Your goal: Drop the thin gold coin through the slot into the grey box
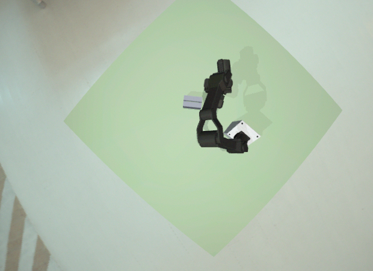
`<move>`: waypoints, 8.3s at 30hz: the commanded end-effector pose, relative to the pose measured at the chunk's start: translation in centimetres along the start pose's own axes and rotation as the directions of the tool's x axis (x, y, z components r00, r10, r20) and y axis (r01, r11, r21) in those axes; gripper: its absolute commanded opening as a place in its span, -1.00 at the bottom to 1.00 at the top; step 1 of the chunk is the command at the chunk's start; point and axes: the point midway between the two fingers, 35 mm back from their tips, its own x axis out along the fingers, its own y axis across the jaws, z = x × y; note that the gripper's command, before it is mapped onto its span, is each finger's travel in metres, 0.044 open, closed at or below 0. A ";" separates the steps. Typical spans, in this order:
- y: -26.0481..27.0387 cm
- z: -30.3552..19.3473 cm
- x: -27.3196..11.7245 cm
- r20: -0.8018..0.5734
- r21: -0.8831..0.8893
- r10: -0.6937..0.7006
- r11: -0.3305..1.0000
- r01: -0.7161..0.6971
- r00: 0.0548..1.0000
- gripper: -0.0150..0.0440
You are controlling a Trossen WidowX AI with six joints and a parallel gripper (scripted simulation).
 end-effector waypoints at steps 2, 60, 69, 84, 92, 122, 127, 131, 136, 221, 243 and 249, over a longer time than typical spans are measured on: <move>0.0 0.1 1.2 0.009 -0.001 -0.004 1.000 0.004 1.000 0.05; 0.1 0.1 8.3 0.011 -0.001 -0.001 1.000 0.001 1.000 -0.49; 0.0 0.1 7.7 0.010 -0.001 -0.002 1.000 0.002 1.000 -0.49; -0.3 0.2 4.3 0.007 0.018 -0.004 1.000 0.004 1.000 -0.49; -0.2 0.1 2.5 0.006 0.022 -0.003 1.000 0.003 1.000 -0.49; -0.1 0.5 -1.4 0.008 -0.213 -0.005 0.977 0.007 1.000 -0.49; 0.0 0.8 -1.4 0.008 -0.210 -0.007 0.978 0.009 1.000 -0.49; 0.4 1.5 -1.4 0.007 -0.206 -0.011 0.978 0.013 1.000 -0.49; 0.9 2.3 -1.4 0.007 -0.202 -0.016 0.979 0.017 1.000 -0.49; 8.7 11.5 -1.5 0.004 -0.215 0.002 0.977 -0.001 1.000 -0.49; 8.8 11.5 -0.1 0.004 -0.209 0.002 0.978 -0.001 1.000 -0.49; 8.8 11.5 0.3 0.005 -0.209 0.003 0.978 -0.002 1.000 -0.49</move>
